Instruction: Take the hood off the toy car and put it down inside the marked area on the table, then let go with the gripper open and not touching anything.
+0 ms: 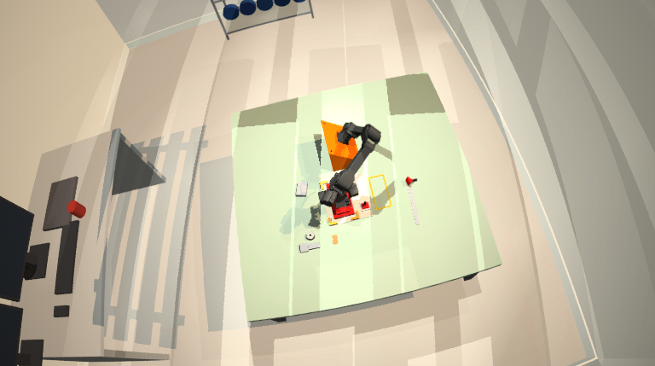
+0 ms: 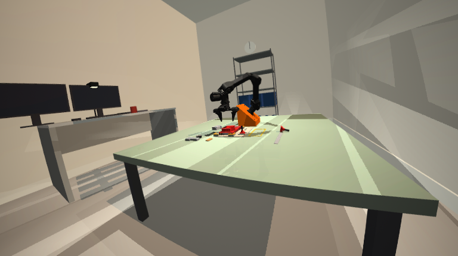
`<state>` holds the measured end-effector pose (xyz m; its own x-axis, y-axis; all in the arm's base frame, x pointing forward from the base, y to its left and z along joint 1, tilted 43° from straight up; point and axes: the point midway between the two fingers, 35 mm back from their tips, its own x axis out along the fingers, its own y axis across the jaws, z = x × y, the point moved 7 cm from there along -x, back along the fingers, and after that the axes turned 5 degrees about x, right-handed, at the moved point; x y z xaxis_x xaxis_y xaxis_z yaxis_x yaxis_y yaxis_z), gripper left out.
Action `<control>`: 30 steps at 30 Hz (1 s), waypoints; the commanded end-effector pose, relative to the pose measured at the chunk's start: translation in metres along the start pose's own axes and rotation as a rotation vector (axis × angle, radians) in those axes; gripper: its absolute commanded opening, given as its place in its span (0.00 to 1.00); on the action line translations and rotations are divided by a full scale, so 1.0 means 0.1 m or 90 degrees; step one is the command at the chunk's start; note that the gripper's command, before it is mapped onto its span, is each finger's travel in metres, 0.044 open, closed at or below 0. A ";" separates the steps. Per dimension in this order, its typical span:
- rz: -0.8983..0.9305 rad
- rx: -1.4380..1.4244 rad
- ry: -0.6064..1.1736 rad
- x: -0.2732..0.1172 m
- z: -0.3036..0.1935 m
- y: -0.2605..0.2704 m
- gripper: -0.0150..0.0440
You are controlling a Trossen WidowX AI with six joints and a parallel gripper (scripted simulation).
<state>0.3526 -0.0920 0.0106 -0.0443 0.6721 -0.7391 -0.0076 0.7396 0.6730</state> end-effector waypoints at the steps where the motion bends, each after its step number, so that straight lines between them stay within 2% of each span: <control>1: 0.002 0.003 0.000 0.04 0.00 0.00 1.00; 30: 0.003 0.002 0.000 0.26 -0.01 0.01 1.00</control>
<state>0.3508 -0.0764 -0.0050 -0.0440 0.6728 -0.7385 -0.0077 0.7390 0.6737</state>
